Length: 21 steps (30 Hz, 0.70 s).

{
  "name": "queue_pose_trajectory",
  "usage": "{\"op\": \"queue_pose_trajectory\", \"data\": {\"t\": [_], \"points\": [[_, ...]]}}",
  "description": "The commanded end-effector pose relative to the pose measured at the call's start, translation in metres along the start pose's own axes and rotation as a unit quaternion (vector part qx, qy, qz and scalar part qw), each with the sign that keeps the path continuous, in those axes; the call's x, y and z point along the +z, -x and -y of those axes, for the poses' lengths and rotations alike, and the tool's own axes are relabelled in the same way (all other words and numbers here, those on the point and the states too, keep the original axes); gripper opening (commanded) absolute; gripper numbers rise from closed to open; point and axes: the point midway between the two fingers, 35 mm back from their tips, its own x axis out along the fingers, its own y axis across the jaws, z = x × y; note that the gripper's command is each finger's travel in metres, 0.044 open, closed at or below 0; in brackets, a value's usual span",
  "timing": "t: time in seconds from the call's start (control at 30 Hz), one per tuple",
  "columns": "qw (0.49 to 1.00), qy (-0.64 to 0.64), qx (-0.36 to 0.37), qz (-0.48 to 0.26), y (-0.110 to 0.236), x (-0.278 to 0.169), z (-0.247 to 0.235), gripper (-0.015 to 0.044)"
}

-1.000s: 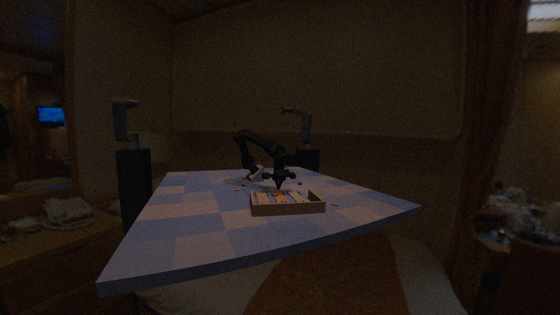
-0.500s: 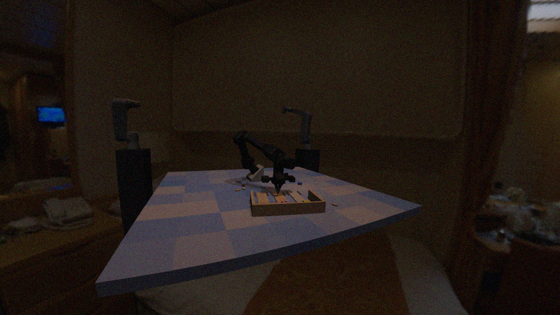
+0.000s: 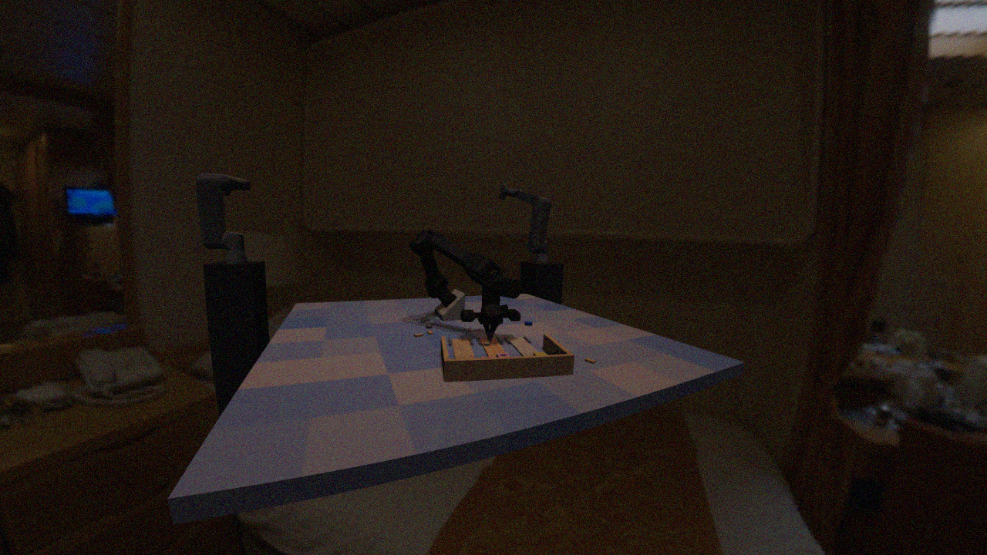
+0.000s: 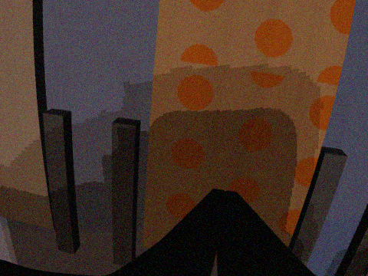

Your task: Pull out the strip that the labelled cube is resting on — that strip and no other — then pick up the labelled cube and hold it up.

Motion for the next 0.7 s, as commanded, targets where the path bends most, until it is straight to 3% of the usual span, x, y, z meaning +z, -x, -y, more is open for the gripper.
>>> {"op": "queue_pose_trajectory", "data": {"t": [0.0, 0.67], "points": [[1.000, 0.002, -0.002, 0.002, -0.0006, 0.0006, 0.0004, 0.0000], [1.000, 0.002, -0.002, 0.002, -0.0026, 0.0010, 0.0004, 0.0000]]}}
